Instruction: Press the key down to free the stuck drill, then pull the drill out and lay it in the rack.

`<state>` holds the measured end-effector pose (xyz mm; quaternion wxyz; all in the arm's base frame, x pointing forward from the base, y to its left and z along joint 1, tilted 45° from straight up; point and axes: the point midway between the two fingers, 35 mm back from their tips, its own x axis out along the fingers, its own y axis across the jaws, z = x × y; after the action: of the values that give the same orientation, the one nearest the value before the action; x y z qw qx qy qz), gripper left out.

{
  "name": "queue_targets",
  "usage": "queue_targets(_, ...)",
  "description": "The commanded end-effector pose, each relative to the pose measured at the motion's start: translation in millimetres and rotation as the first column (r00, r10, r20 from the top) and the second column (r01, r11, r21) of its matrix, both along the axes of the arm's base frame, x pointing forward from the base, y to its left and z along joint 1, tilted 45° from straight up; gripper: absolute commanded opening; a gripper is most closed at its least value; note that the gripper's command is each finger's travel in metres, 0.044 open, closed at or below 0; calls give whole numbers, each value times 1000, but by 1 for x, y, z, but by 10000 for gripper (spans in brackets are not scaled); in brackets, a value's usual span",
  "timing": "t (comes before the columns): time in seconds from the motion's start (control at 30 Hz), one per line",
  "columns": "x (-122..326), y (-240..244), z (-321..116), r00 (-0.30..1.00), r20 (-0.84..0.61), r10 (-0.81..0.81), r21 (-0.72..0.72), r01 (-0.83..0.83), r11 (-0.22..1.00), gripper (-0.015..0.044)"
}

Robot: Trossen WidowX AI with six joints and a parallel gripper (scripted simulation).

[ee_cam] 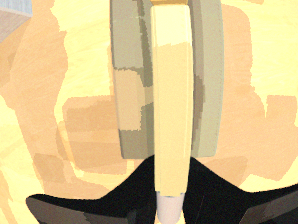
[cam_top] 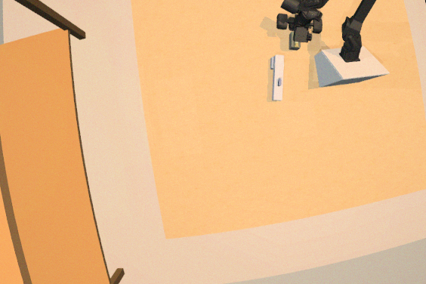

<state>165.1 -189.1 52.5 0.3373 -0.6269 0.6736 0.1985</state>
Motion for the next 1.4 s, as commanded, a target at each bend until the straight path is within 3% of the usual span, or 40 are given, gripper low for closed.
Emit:
queue_targets(0.0, -1, -1, -7, 1000, -1, 4, 8, -4, 1000, 0)
queue_targets(0.17, -1, -1, -10, 1000, -1, 4, 8, -4, 1000, 0)
queue_targets(0.73, -1, -2, -3, 1000, 2, -3, -4, 3, 1000, 440)
queue_targets(1.37, -3, 45, 41, 1000, 0, 4, 11, -4, 1000, 440)
